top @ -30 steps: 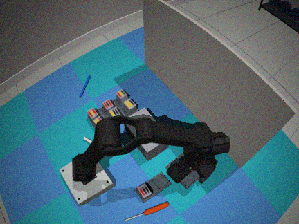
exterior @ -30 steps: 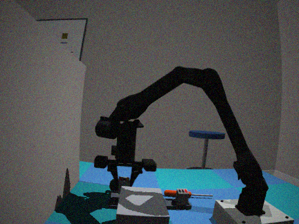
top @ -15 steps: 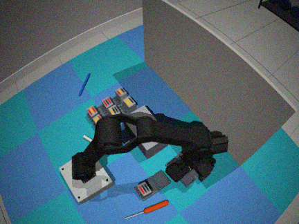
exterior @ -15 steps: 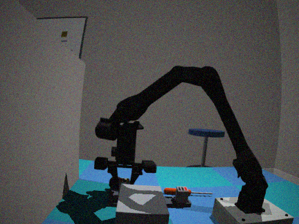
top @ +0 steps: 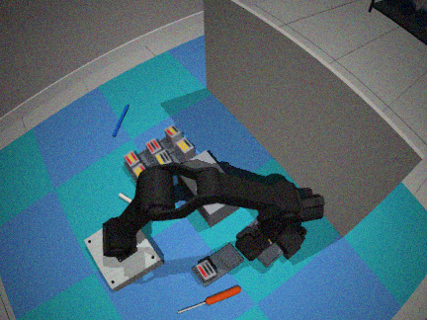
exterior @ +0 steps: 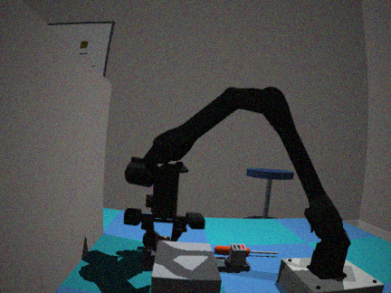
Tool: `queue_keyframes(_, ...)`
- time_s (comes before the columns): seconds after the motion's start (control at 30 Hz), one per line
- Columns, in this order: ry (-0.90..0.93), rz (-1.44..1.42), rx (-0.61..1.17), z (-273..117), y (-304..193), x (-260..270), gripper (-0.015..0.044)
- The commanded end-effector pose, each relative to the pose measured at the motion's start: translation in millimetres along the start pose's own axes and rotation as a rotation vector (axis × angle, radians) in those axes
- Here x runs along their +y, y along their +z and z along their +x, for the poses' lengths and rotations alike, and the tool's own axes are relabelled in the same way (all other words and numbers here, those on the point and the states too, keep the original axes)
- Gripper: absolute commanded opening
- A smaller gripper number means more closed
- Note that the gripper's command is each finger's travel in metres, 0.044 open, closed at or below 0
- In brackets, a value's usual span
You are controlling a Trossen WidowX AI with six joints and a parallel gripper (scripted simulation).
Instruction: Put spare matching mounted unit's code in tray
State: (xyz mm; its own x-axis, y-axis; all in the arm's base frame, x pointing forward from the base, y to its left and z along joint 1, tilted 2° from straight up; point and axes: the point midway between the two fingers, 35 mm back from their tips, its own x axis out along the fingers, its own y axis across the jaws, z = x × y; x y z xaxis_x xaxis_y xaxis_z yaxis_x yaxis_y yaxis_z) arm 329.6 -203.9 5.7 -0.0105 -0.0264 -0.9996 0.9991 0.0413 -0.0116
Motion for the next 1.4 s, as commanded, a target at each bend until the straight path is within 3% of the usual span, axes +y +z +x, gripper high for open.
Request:
queue_keyframes(0.0,0.000,0.000,0.000,-0.4,0.1,0.1,0.0184)
queue_keyframes(0.33,0.000,0.000,0.000,-3.2,0.3,0.5,0.0440)
queue_keyframes(0.57,0.000,-0.004,-0.001,-104.4,0.2,0.1,0.0440)
queue_keyframes(1.37,0.024,-0.006,-0.016,-108.9,2.6,3.2,0.0440)
